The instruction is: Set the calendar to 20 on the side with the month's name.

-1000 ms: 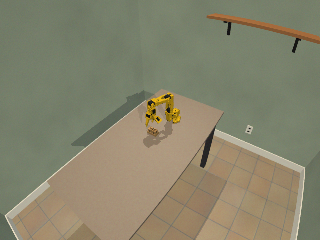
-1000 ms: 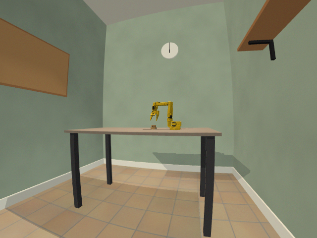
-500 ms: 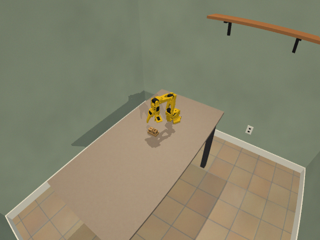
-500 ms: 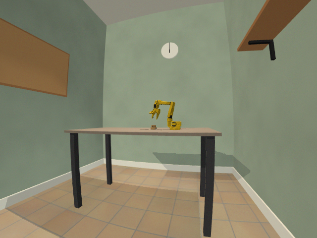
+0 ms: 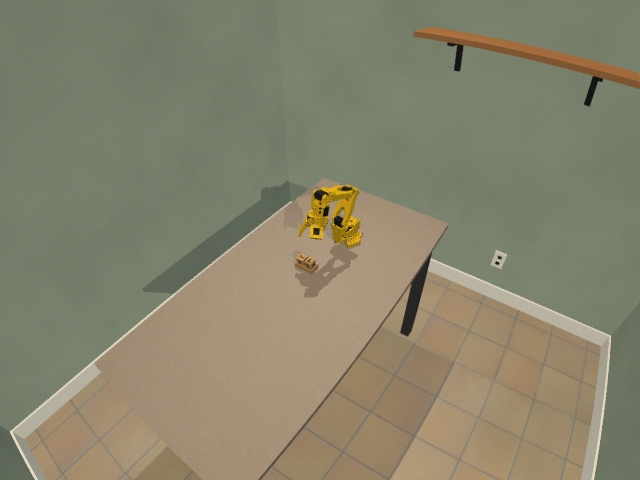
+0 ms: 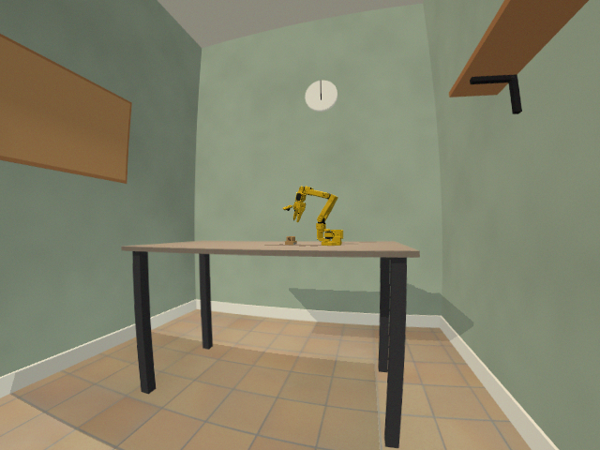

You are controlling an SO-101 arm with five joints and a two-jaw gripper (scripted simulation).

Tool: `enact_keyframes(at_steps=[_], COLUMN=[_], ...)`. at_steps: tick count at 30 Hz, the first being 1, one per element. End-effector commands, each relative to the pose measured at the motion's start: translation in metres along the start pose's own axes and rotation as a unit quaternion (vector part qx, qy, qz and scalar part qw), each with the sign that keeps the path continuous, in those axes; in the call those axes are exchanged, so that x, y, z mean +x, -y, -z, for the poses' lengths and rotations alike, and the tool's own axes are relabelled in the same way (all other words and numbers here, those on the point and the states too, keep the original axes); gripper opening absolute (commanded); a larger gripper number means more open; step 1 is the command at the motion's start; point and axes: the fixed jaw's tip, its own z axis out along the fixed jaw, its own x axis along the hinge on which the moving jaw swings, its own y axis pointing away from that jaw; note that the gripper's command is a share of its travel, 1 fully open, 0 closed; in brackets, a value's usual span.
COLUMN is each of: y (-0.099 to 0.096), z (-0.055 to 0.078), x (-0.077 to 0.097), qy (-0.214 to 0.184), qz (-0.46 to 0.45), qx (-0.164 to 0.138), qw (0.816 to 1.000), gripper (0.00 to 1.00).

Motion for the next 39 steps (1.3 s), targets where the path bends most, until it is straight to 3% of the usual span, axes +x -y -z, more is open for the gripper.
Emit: enact_keyframes(at_steps=[1, 17, 28, 39], y=[-0.004, -0.018, -0.021, -0.021], z=[0.009, 0.018, 0.019, 0.020], x=[-0.003, -0.003, -0.003, -0.003], qy=[0.031, 0.084, 0.096, 0.097], qz=[-0.059, -0.263, -0.304, -0.307], qx=[0.022, 0.027, 0.025, 0.025], qw=[0.998, 0.961, 0.947, 0.946], gripper=[0.36, 0.36, 0.36, 0.36])
